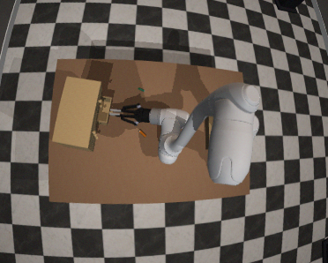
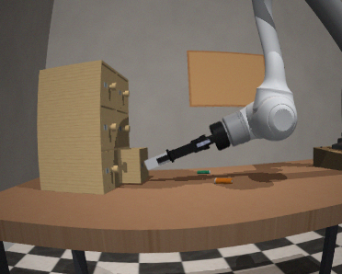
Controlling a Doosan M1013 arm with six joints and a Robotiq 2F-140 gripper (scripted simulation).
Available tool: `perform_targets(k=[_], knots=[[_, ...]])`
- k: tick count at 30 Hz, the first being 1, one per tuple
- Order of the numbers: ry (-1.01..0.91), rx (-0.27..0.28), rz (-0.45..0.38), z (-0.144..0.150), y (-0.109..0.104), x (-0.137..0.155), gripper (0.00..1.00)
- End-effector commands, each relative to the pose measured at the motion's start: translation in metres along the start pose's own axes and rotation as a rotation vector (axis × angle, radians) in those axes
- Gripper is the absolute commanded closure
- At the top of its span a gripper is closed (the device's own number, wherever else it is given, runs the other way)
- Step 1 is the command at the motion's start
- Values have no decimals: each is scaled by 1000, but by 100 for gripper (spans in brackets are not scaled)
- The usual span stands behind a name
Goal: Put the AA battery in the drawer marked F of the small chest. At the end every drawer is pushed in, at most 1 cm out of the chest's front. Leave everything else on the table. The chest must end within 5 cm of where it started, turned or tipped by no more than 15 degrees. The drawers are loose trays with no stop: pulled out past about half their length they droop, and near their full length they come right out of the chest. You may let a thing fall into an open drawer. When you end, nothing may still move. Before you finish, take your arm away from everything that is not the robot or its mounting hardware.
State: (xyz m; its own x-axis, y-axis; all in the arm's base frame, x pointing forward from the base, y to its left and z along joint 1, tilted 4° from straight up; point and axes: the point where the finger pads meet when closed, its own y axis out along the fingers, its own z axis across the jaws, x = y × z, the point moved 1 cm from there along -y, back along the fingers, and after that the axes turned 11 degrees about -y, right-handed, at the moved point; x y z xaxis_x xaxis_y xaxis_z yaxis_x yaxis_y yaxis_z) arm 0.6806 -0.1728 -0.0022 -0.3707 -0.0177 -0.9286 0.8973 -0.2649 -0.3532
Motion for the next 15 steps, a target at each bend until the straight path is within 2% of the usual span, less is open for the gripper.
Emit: perform_targets(k=[1,15], knots=[[0,0,0,0,-2,1,92],[0,0,0,-1,-10,3,92]])
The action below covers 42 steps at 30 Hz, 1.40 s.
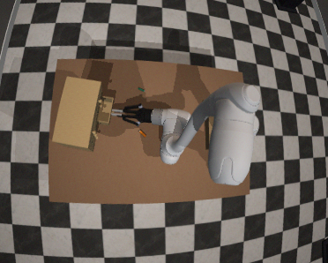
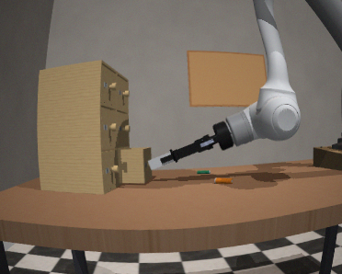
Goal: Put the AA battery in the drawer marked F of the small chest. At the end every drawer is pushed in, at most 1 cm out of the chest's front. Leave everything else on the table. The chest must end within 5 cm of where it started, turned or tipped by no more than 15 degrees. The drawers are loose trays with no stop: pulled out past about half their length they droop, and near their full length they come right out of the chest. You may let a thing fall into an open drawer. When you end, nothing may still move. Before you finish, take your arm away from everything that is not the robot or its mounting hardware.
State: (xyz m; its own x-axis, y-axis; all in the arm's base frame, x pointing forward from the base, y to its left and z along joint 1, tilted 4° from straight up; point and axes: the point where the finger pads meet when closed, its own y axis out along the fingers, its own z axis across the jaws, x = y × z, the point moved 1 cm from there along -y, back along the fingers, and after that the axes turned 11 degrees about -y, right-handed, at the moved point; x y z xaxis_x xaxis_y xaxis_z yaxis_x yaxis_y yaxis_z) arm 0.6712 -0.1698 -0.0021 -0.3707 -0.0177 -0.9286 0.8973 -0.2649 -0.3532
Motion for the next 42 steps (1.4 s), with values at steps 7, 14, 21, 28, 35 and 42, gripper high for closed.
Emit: perform_targets(k=[7,14,21,28,35,42], knots=[[0,0,0,0,-2,1,92],[0,0,0,0,-2,1,92],[0,0,0,0,-2,1,92],[0,0,0,0,-2,1,87],[0,0,0,0,-2,1,80],[0,0,0,0,-3,1,80]])
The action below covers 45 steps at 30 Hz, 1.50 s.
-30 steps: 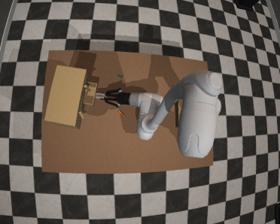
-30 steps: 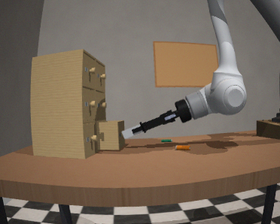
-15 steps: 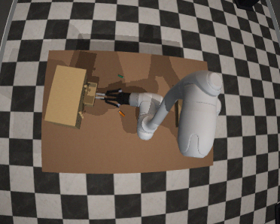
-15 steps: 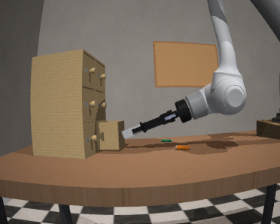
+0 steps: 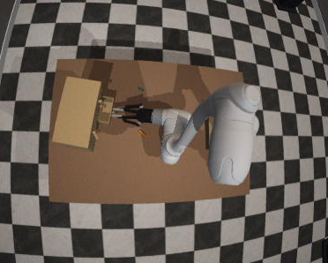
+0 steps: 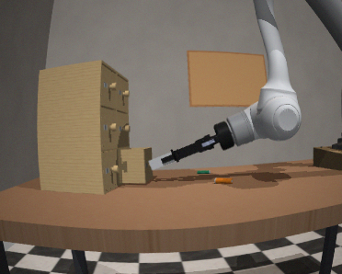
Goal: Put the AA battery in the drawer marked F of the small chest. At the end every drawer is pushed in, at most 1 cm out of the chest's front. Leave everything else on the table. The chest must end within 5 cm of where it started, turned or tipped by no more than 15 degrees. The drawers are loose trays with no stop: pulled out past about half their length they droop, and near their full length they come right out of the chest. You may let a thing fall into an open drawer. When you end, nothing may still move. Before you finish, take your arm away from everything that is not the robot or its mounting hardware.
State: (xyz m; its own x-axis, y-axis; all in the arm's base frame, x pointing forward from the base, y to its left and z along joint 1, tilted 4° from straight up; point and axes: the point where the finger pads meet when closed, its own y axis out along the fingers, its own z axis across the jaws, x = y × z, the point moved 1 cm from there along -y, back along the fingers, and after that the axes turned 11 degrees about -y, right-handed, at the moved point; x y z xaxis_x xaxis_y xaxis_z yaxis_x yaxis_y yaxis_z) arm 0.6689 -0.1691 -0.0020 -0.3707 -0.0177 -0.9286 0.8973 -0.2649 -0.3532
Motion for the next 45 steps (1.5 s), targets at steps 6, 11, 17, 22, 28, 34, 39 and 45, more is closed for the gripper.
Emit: perform_targets(k=[6,11,17,22,28,34,39,45], knots=[[0,0,0,-1,-14,5,80],[0,0,0,-3,-37,13,80],[0,0,0,-3,-47,17,80],[0,0,0,-3,-48,15,80],[0,0,0,2,-74,-9,80],[0,0,0,8,-106,-40,80],[0,0,0,11,-123,-56,80],[0,0,0,12,-129,-61,80]])
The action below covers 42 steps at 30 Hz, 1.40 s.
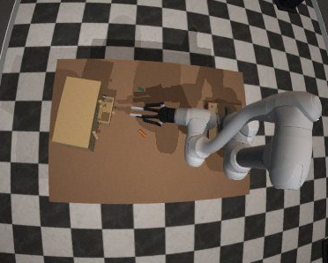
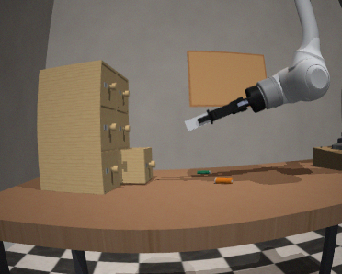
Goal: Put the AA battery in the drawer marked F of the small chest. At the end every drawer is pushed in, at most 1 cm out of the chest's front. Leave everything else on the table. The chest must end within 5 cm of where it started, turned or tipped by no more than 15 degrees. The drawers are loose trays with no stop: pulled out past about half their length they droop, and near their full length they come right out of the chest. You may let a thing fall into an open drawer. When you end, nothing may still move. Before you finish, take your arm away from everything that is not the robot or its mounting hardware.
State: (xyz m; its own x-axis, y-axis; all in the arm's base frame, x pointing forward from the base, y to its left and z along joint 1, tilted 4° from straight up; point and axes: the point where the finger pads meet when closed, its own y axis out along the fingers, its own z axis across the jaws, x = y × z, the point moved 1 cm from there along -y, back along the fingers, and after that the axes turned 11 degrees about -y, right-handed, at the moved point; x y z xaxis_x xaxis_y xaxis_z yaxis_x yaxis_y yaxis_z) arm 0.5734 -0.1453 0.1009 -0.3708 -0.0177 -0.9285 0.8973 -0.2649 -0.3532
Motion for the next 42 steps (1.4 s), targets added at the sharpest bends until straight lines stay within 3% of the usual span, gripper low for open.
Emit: perform_targets(k=[1,13,22,24,30,42], knots=[[0,0,0,0,0,-1,80],[0,-11,-56,1,-6,-4,80],[1,-51,-255,3,-28,-16,80],[1,-51,-255,3,-28,-16,80],[0,-75,-384,4,-41,-23,80],[2,-92,-437,3,-47,-28,80]])
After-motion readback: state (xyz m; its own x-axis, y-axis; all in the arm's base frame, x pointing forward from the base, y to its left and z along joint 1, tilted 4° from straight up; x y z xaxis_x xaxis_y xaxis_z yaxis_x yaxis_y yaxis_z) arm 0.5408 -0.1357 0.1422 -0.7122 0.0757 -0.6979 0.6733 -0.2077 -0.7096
